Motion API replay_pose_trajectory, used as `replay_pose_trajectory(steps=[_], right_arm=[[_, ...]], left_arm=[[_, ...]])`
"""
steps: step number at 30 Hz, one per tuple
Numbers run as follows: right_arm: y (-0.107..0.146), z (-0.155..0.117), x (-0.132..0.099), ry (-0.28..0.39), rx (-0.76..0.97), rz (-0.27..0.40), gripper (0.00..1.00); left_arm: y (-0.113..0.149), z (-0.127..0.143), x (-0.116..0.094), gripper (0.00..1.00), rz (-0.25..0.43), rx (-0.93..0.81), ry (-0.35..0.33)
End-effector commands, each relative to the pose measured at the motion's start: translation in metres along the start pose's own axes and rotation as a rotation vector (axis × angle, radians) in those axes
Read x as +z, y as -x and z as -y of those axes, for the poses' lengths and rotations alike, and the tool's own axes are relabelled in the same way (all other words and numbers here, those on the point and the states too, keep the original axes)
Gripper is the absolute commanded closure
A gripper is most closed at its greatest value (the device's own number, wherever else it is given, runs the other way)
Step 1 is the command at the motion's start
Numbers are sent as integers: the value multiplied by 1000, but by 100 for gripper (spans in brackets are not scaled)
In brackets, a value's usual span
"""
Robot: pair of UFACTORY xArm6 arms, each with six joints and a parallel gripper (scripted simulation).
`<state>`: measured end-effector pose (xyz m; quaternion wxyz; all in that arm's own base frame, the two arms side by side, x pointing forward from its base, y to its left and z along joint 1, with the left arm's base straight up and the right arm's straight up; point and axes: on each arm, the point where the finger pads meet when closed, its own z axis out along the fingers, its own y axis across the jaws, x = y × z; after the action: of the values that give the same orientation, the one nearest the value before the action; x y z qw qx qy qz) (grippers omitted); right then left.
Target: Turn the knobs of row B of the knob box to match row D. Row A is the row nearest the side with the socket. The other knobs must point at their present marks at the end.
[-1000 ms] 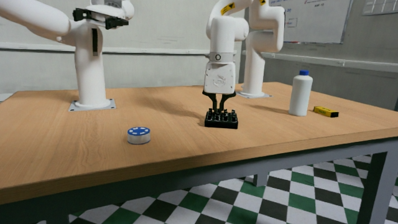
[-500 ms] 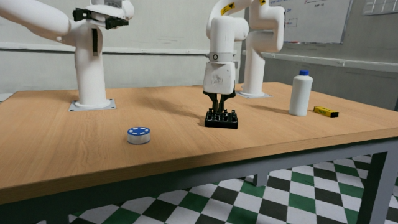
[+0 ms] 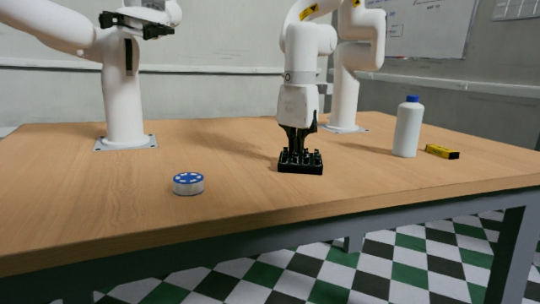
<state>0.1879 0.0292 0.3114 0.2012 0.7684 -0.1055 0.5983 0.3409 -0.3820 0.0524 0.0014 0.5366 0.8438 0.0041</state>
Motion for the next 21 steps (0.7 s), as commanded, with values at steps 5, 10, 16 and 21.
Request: replay_pose_trajectory(steps=[5,10,16,21], right_arm=[[-1,0,0,0,1,1,0],[-1,0,0,0,1,1,0],[-1,0,0,0,1,1,0],[-1,0,0,0,1,1,0]], left_arm=[[2,-1,-2,90,7,198,-6],[2,-1,-2,90,8,332,-6],[2,-1,-2,90,8,461,-5],[2,-1,-2,90,8,557,-5]])
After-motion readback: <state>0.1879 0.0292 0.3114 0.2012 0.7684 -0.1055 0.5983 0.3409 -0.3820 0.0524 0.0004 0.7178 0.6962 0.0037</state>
